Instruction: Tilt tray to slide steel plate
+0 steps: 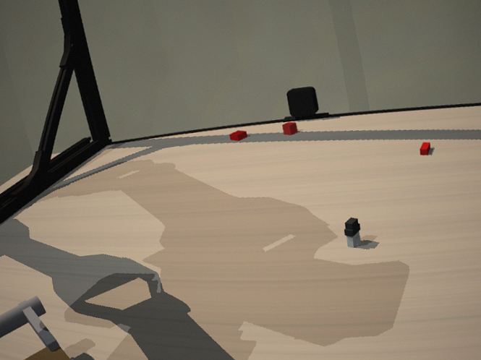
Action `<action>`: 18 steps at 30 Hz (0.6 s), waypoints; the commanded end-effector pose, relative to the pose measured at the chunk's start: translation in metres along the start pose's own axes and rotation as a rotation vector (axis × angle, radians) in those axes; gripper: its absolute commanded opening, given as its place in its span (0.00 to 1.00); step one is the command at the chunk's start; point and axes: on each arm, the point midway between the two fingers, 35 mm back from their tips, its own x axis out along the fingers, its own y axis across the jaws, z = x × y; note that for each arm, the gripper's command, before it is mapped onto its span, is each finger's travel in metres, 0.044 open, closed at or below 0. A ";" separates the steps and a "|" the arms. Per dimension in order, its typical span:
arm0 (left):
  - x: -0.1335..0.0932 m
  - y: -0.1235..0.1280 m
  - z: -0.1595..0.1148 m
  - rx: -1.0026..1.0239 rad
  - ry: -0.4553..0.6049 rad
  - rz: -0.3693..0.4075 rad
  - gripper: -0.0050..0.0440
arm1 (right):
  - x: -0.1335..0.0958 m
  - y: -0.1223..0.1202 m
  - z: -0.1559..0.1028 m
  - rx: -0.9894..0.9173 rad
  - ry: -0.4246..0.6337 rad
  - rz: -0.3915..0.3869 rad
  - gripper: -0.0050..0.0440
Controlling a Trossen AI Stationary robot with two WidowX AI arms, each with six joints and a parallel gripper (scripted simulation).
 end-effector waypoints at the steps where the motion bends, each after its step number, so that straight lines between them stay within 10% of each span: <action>1: -0.017 -0.001 0.014 -0.002 -0.010 0.002 1.00 | 0.027 -0.025 0.025 0.161 -0.096 -0.047 1.00; 9: -0.048 0.000 0.028 -0.002 -0.004 0.002 1.00 | 0.043 -0.043 0.045 0.296 -0.190 -0.059 1.00; 10: -0.052 0.000 0.030 -0.002 -0.003 0.002 1.00 | 0.040 -0.039 0.039 0.296 -0.190 -0.059 0.41; 18: -0.078 0.003 0.037 -0.002 0.001 0.002 1.00 | 0.071 -0.064 0.040 0.296 -0.190 -0.059 0.41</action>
